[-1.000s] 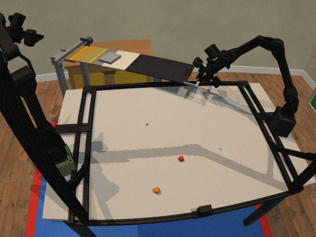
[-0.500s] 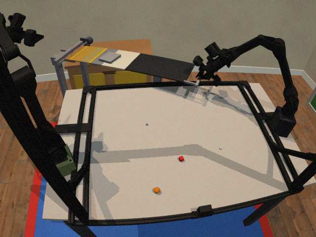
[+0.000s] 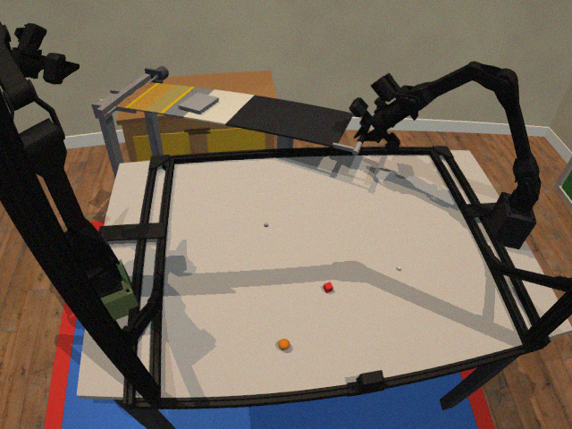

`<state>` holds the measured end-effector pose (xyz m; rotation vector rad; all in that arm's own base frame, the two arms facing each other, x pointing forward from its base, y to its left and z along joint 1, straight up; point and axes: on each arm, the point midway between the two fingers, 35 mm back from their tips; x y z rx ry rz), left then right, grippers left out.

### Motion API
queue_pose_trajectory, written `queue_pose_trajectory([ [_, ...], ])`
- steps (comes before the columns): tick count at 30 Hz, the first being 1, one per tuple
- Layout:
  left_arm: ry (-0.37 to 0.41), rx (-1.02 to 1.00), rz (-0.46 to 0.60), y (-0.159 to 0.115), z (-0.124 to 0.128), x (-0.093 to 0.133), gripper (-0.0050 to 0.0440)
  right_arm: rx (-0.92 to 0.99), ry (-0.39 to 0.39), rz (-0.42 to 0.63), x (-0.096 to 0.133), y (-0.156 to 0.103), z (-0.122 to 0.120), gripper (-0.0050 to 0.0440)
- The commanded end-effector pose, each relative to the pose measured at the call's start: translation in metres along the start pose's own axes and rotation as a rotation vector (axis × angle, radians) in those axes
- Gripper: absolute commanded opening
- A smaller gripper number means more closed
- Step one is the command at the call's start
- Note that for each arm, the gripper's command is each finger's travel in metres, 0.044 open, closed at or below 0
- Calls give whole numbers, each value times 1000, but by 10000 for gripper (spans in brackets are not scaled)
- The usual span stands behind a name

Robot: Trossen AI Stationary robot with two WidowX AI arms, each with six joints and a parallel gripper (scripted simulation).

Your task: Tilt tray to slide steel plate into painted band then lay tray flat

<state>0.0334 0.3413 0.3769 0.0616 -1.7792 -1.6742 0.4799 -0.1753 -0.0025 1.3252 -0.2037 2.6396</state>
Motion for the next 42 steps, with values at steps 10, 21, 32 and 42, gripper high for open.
queue_pose_trajectory([
  [10, -3, -1, -2, 0, 0, 0, 440, 0, 22, 2, 17, 0, 14, 0],
  [21, -3, -1, -2, 0, 0, 0, 440, 0, 30, 2, 24, -1, 20, 0],
  [32, -3, -1, -2, 0, 0, 0, 440, 0, 38, 3, 28, -1, 24, 0],
  [42, -3, -1, -2, 0, 0, 0, 440, 0, 6, 1, -33, 3, -29, 0],
])
Point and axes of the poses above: on each arm, the point midway between the two fingers, 35 mm back from their tips, its own x axis back along the fingers, its own z axis across the jaws, y = z × x, and after that the axes turned 4 degrees about -x, right-handed
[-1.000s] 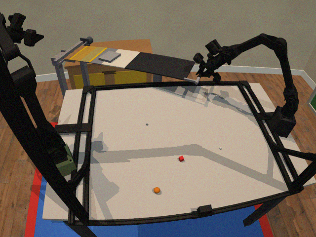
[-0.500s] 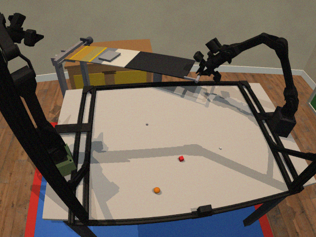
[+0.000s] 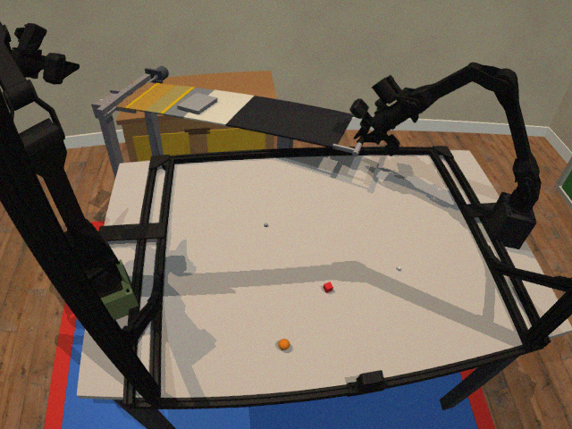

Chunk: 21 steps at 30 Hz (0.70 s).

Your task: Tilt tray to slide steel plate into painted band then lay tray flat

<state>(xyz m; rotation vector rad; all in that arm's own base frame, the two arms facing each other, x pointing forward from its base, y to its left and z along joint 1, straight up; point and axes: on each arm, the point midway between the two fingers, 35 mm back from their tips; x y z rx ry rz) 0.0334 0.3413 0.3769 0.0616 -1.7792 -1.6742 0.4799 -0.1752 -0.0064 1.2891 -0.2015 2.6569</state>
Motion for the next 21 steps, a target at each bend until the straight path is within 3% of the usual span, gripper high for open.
queue_pose_trajectory([
  [1, -3, -1, -2, 0, 0, 0, 440, 0, -27, -1, -39, 3, -36, 0],
  [21, -3, -1, -2, 0, 0, 0, 440, 0, -41, -2, -13, 2, -14, 0],
])
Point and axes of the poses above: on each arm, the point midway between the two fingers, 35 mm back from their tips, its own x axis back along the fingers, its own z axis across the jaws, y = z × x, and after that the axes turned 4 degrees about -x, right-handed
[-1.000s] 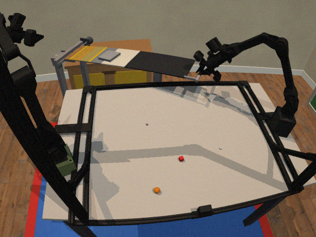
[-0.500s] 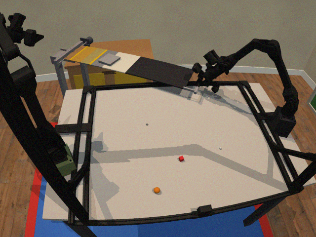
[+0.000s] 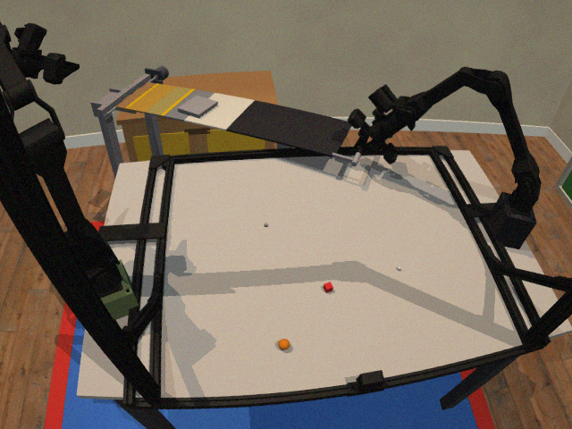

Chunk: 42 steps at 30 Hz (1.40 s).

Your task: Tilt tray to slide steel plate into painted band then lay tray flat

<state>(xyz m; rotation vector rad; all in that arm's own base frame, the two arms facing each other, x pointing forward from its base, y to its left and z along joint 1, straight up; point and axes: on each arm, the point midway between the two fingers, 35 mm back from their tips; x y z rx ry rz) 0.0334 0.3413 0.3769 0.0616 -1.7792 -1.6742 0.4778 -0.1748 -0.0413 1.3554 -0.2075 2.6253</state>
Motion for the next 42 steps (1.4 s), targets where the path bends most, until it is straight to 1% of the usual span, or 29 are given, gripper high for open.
queue_pose_trajectory([
  [1, -3, -1, -2, 0, 0, 0, 440, 0, 9, -1, 14, 0, 9, 0],
  [42, -3, -1, -2, 0, 0, 0, 440, 0, 31, 1, 37, -1, 28, 0],
])
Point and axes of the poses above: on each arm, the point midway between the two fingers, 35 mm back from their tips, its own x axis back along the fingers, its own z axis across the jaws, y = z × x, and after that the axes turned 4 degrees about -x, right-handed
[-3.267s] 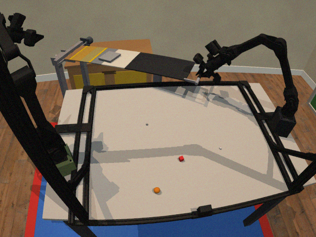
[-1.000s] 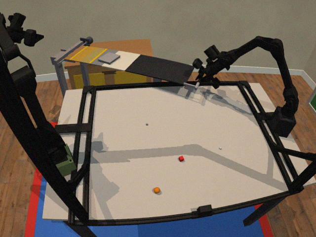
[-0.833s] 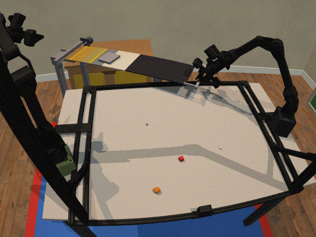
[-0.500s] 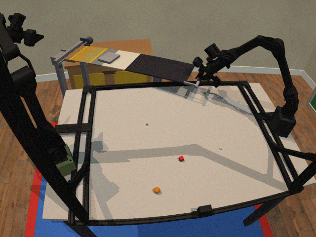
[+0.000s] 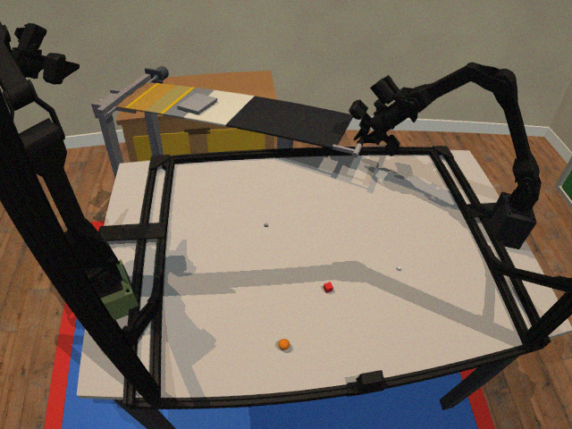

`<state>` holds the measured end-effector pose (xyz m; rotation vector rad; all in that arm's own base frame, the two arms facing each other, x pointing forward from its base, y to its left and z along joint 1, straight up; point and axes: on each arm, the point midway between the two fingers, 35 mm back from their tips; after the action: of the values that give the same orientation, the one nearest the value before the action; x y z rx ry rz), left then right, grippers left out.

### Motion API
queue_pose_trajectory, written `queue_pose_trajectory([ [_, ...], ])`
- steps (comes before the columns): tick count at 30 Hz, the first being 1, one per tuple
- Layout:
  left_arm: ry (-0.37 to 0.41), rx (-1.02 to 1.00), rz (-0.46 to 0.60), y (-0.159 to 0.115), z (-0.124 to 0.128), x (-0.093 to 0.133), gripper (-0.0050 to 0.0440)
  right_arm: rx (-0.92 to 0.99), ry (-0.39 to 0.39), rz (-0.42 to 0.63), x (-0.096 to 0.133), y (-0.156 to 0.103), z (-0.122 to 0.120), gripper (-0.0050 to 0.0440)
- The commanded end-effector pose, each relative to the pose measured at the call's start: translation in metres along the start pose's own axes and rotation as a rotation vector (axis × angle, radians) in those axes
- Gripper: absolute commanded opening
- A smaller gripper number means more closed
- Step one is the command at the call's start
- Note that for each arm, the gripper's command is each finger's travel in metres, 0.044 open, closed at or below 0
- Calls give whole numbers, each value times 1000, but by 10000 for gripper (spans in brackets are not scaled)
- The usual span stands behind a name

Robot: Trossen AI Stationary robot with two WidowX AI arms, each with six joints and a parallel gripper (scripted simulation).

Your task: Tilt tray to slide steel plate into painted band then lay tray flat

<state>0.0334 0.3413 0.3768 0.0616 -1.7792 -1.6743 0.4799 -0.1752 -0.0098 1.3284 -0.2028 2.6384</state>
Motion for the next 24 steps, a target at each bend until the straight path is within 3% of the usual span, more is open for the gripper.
queue_pose_trajectory([
  [1, -3, -1, -2, 0, 0, 0, 440, -1, 11, 1, 13, 0, 9, 0],
  [24, -3, -1, -2, 0, 0, 0, 440, -1, 26, 2, 24, 0, 19, 0],
])
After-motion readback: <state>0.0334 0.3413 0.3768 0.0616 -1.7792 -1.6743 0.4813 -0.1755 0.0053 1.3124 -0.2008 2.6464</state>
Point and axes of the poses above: on each arm, the point midway between the two fingers, 35 mm back from their tips, its own x axis back along the fingers, its own z axis across the jaws, y = z × x, and after that the axes turned 4 degrees about -x, right-handed
